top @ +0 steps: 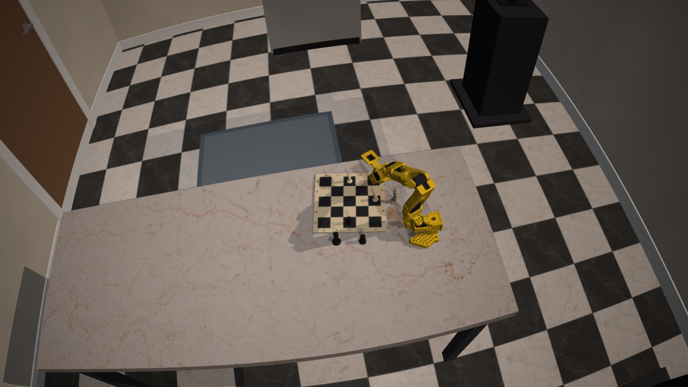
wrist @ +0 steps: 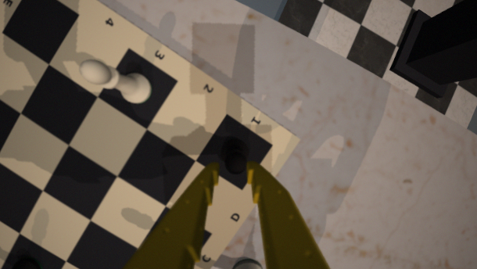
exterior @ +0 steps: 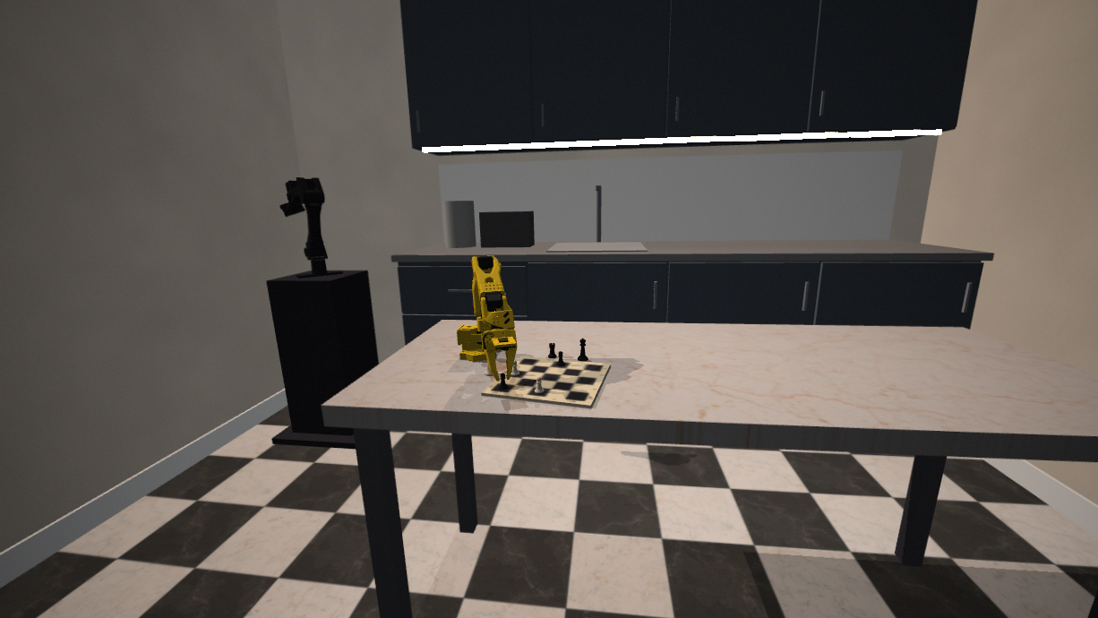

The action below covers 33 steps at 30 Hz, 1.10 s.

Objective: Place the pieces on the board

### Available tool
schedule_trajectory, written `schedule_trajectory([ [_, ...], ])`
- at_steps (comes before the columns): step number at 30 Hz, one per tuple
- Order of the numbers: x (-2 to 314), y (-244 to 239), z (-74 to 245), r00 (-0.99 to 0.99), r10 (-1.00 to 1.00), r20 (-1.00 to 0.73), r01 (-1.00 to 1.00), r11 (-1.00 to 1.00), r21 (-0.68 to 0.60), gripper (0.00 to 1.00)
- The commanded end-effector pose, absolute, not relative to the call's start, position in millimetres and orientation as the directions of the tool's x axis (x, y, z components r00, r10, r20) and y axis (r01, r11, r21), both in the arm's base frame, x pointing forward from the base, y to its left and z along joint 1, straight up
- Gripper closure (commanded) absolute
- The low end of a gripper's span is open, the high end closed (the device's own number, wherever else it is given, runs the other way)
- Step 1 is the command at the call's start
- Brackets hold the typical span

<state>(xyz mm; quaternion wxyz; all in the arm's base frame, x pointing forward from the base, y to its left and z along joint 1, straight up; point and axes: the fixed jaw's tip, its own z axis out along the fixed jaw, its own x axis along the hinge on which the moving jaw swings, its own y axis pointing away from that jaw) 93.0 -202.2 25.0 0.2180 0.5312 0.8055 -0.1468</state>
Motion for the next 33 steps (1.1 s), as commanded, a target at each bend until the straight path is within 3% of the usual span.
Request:
schedule_trajectory([
  [1,95,-203,37,-0.336,0.785,-0.520,0.920,0.393,0.000,0.91],
  [20,95,-203,74,-0.336,0.785,-0.521,0.920,0.393,0.000,0.91],
  [33,95,-202,79,-0.336,0.785,-0.521,0.920,0.393,0.000,0.91],
])
